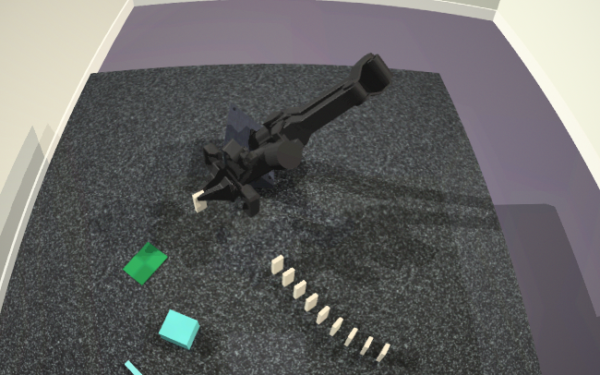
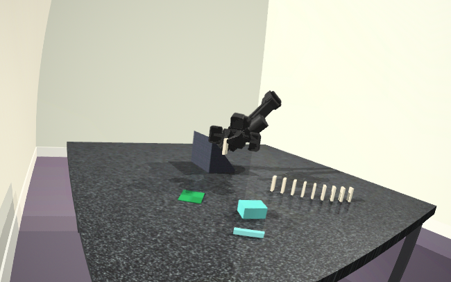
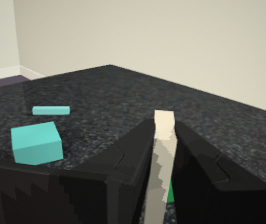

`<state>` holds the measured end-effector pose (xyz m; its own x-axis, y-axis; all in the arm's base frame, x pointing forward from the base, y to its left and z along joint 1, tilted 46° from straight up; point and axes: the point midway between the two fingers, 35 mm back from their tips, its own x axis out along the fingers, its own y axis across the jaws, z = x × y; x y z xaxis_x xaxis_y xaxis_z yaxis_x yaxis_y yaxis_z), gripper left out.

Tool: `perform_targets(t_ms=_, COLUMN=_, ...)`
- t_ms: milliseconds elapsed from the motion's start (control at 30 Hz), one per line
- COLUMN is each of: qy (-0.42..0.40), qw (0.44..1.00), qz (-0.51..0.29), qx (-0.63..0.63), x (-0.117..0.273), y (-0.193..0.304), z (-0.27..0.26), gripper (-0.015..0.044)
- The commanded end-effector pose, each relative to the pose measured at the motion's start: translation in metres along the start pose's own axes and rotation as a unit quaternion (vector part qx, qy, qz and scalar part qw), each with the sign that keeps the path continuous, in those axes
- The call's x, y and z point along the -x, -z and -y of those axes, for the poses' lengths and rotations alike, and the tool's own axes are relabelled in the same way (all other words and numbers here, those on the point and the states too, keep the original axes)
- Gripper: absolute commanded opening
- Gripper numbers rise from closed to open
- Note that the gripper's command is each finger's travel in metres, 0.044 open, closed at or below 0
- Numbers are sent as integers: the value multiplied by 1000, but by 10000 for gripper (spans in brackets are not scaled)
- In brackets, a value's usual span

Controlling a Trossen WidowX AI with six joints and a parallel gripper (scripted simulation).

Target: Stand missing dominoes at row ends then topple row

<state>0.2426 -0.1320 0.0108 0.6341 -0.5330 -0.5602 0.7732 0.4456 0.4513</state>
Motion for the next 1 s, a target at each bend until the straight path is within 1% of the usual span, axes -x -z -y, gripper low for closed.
perform_targets(t_ms=0, qy=2, qw=1000, qz=-1, qx=-3, x=-1, y=4, z=-1, gripper=22)
perform_targets(t_ms=967, qy=9, qw=1000, qz=-13, qx=-3, x=-10, y=66, z=-6, gripper=22)
